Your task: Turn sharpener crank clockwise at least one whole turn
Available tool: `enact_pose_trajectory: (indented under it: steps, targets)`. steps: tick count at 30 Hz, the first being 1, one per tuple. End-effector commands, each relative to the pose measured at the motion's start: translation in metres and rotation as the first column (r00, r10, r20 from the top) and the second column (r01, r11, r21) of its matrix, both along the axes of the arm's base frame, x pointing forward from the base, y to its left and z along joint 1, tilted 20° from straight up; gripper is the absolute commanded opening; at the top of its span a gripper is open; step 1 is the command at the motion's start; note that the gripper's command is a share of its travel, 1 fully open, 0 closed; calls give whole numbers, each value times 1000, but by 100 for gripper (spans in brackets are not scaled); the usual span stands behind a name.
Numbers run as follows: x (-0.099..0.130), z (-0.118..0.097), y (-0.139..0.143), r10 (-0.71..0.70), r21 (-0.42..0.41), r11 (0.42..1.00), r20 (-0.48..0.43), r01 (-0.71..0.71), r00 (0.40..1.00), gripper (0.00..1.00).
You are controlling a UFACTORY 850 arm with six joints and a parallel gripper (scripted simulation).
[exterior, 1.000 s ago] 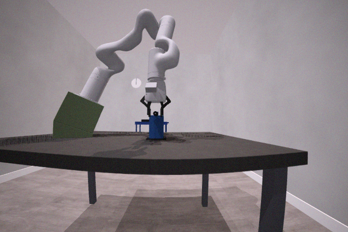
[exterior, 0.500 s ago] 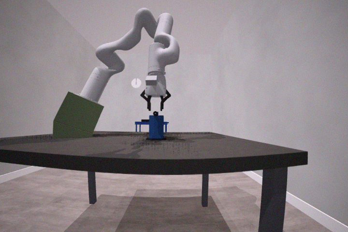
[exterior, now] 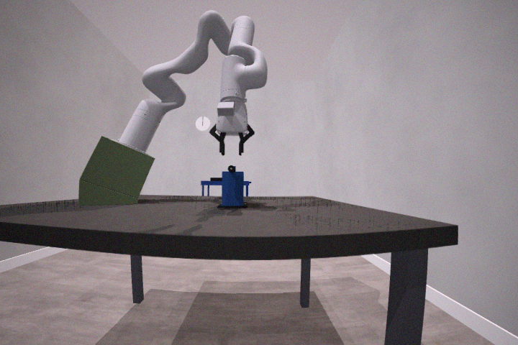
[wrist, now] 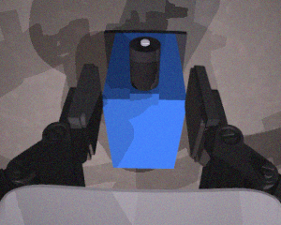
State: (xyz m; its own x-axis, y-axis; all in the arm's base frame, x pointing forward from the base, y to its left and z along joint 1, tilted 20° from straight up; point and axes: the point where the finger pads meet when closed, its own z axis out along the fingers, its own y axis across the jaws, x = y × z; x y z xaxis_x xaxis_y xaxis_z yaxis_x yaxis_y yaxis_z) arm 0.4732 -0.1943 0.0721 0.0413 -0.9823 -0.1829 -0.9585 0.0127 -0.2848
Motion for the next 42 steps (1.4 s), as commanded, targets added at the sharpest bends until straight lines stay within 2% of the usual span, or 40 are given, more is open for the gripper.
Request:
enact_pose_trajectory:
  steps: [1,10,11,42]
  targets:
    - [-1,4,-1,0,0,1000,0,0,1000,54]
    - [-1,6,-2,0,0,1000,0,0,1000,54]
    - [-1,6,-2,0,0,1000,0,0,1000,0]
    - [-1,6,-2,0,0,1000,0,0,1000,0]
